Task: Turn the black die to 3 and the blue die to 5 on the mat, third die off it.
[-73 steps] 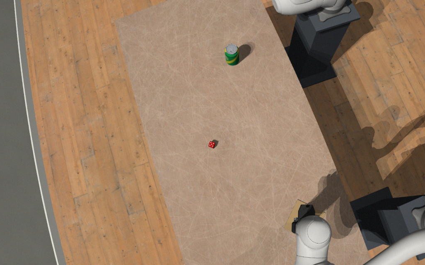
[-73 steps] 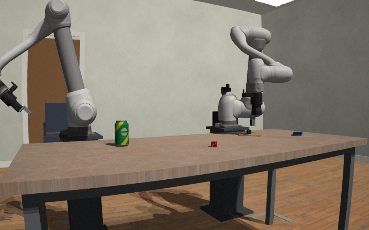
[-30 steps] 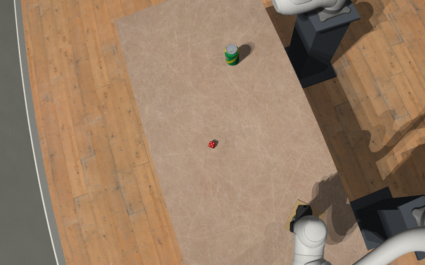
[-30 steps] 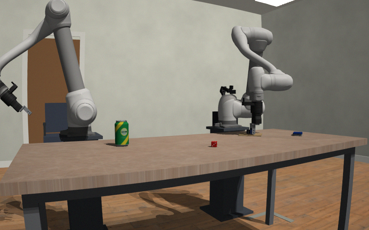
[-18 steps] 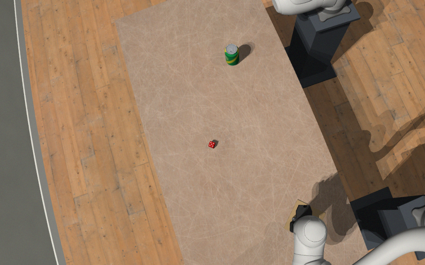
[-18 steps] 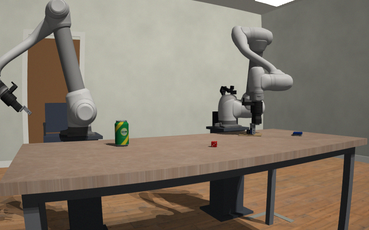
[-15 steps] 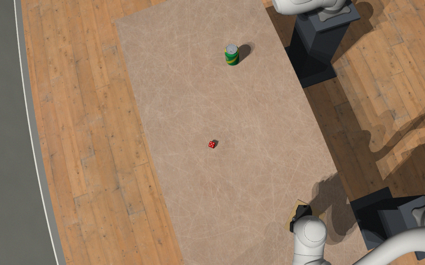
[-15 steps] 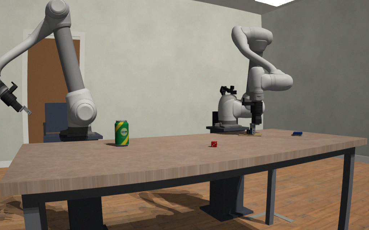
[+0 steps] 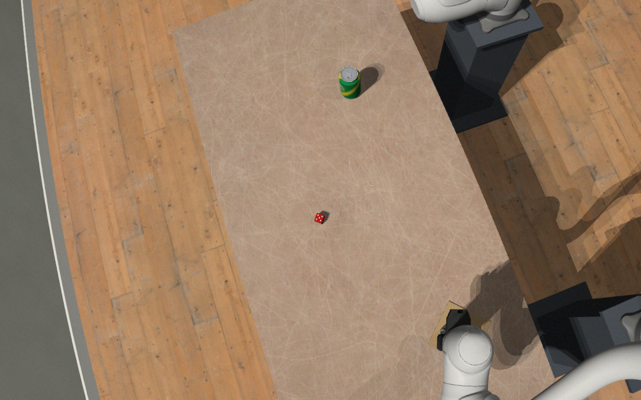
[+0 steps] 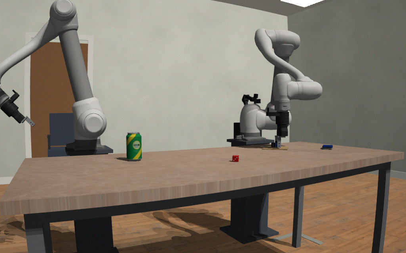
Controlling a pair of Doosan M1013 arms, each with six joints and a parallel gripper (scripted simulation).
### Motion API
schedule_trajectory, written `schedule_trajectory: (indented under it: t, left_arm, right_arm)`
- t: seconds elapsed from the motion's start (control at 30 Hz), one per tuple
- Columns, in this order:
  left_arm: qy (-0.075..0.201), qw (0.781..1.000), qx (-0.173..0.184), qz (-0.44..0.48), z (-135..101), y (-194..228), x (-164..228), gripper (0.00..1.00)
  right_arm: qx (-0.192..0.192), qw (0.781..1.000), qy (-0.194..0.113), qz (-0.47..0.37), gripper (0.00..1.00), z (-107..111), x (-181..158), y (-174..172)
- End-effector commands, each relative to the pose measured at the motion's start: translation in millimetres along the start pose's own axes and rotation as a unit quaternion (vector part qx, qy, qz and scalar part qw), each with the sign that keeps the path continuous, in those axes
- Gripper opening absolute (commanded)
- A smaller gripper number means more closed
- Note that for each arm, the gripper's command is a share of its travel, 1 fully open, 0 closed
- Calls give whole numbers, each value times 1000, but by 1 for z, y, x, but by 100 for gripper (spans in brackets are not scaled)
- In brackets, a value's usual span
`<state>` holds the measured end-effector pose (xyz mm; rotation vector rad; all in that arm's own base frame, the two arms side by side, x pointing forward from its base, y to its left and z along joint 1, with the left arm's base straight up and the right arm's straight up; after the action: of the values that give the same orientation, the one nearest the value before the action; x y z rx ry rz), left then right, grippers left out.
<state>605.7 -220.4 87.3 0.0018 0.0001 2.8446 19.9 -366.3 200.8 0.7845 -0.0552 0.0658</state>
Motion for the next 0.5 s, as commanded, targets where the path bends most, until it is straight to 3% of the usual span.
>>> schedule_trajectory:
  t: [0.0,0.47]
  left_arm:
    - [1,1000,0,0,1,0,0,49]
    - [1,1000,0,0,-1,0,0,49]
  right_arm:
    - [0,1000,0,0,100,0,0,0]
    - [0,1000,0,0,100,0,0,0]
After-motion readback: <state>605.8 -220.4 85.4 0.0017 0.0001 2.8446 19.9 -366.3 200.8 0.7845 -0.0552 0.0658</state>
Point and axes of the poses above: on each arm, the point where the finger pads meet when closed, its own z axis back along the fingers, its own x axis across the jaws, y = z × x, the point moved 6 cm from there along z, back along the fingers, and after that the axes turned 3 degrees about z, right-handed, at the moved point
